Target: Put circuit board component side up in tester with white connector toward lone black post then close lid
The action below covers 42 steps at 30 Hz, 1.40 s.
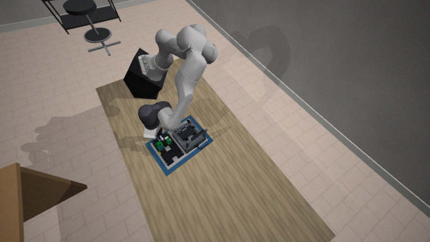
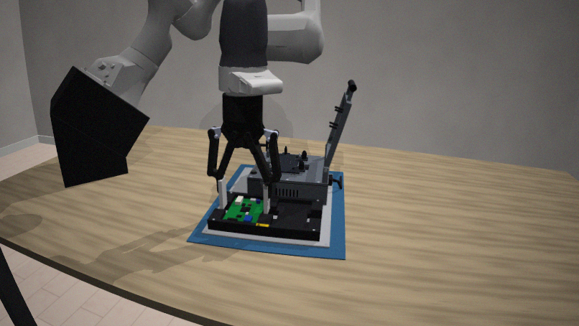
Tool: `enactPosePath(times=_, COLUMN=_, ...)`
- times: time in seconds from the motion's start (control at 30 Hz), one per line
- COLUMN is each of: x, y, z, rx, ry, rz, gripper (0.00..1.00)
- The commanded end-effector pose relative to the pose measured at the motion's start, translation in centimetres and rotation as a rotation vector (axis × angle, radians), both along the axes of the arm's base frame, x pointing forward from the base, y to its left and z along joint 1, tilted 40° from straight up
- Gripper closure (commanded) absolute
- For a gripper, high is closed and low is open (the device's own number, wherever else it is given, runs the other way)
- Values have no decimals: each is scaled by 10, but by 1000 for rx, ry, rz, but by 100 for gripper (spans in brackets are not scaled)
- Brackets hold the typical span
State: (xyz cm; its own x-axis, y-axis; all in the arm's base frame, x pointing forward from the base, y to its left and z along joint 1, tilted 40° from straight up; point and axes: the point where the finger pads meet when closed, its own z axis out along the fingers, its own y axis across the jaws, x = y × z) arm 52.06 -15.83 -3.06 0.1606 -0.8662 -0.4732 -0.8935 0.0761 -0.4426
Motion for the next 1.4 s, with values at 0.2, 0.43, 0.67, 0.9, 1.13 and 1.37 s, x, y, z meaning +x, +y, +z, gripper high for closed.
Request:
enactPosePath(times=0.2, x=4, y=4, z=-4, rx=-5, ry=-4, rz=5, gripper=42)
enactPosePath(times=0.43, x=4, y=4, z=-6, rx=-5, ry=-4, rz=5, gripper=42)
enactPosePath(times=0.67, x=5, y=5, z=-6, rx=-5, ry=-4, rz=5, gripper=42)
enactPosePath(times=0.9, x=5, y=5, z=-6, rx=-5, ry=-4, rz=5, gripper=42)
enactPosePath(times=1.13, x=5, y=5, z=-6, rx=-5, ry=-4, rz=5, gripper=42)
enactPosePath(times=1.37, x=5, y=5, z=-6, rx=-5, ry=-4, rz=5, gripper=42)
